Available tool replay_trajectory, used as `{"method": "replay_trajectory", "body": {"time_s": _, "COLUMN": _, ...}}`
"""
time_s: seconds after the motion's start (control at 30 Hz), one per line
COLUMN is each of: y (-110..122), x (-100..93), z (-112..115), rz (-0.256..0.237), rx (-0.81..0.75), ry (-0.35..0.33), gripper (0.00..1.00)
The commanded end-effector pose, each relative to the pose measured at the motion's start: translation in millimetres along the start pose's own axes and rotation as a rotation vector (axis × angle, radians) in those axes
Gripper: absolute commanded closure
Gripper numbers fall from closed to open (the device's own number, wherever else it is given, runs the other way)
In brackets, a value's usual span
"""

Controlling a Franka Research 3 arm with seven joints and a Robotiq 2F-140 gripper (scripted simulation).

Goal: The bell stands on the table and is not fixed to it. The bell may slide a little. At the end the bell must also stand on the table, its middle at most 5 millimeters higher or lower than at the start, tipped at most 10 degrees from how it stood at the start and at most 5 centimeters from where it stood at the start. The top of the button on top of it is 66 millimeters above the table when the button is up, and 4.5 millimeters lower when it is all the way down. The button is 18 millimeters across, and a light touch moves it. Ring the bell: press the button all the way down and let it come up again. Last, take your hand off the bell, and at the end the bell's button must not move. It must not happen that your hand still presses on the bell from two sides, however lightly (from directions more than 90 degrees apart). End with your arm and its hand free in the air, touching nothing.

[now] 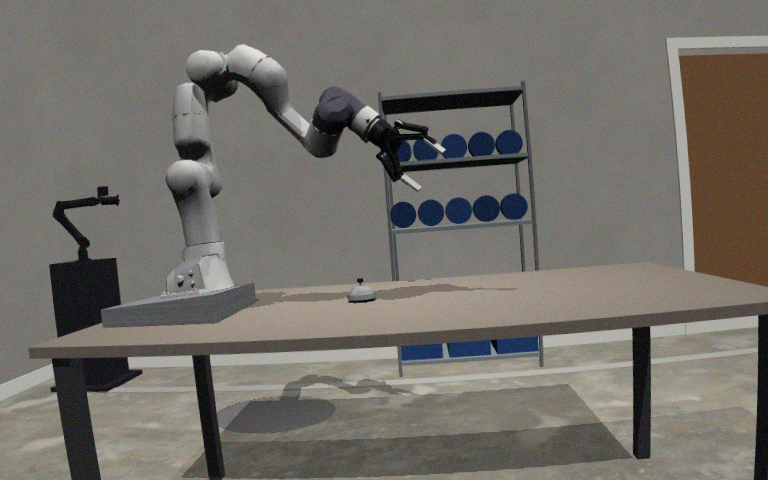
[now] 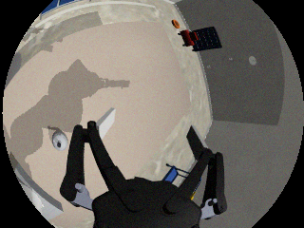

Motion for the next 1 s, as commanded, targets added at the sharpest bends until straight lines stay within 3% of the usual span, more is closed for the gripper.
{"method": "replay_trajectory", "body": {"time_s": 0.0, "y": 0, "x": -0.1, "z": 0, "rz": 0.000, "rx": 0.000, "ry": 0.000, "gripper": 0.00}}
{"method": "replay_trajectory", "body": {"time_s": 0.1, "y": -5, "x": 2.4, "z": 7, "rz": -0.014, "rx": 0.021, "ry": -0.022, "gripper": 0.00}}
{"method": "replay_trajectory", "body": {"time_s": 0.17, "y": -30, "x": 10.5, "z": 37, "rz": -0.082, "rx": 0.111, "ry": -0.119, "gripper": 0.00}}
{"method": "replay_trajectory", "body": {"time_s": 0.23, "y": -34, "x": 11.3, "z": 41, "rz": -0.092, "rx": 0.123, "ry": -0.131, "gripper": 0.00}}
{"method": "replay_trajectory", "body": {"time_s": 0.33, "y": -62, "x": 14.2, "z": 65, "rz": -0.161, "rx": 0.194, "ry": -0.211, "gripper": 0.00}}
{"method": "replay_trajectory", "body": {"time_s": 0.4, "y": -64, "x": 14.3, "z": 66, "rz": -0.166, "rx": 0.198, "ry": -0.215, "gripper": 0.00}}
{"method": "replay_trajectory", "body": {"time_s": 0.43, "y": -83, "x": 14.2, "z": 80, "rz": -0.212, "rx": 0.240, "ry": -0.262, "gripper": 0.00}}
{"method": "replay_trajectory", "body": {"time_s": 0.5, "y": -99, "x": 13.1, "z": 90, "rz": -0.249, "rx": 0.271, "ry": -0.297, "gripper": 0.00}}
{"method": "replay_trajectory", "body": {"time_s": 0.63, "y": -103, "x": 12.7, "z": 92, "rz": -0.260, "rx": 0.280, "ry": -0.307, "gripper": 0.00}}
{"method": "replay_trajectory", "body": {"time_s": 0.67, "y": -130, "x": 8.9, "z": 106, "rz": -0.324, "rx": 0.328, "ry": -0.361, "gripper": 0.00}}
{"method": "replay_trajectory", "body": {"time_s": 0.97, "y": -203, "x": -10.3, "z": 133, "rz": -0.500, "rx": 0.443, "ry": -0.487, "gripper": 0.00}}
Point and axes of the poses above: the point where the finger pads meet when closed, its own x axis out along the fingers, its own y axis across the jaws, z = x × y, the point moved 1 cm from there along -x, back along the fingers, and after that the axes turned 4 degrees about -x, right-handed, at the moved point
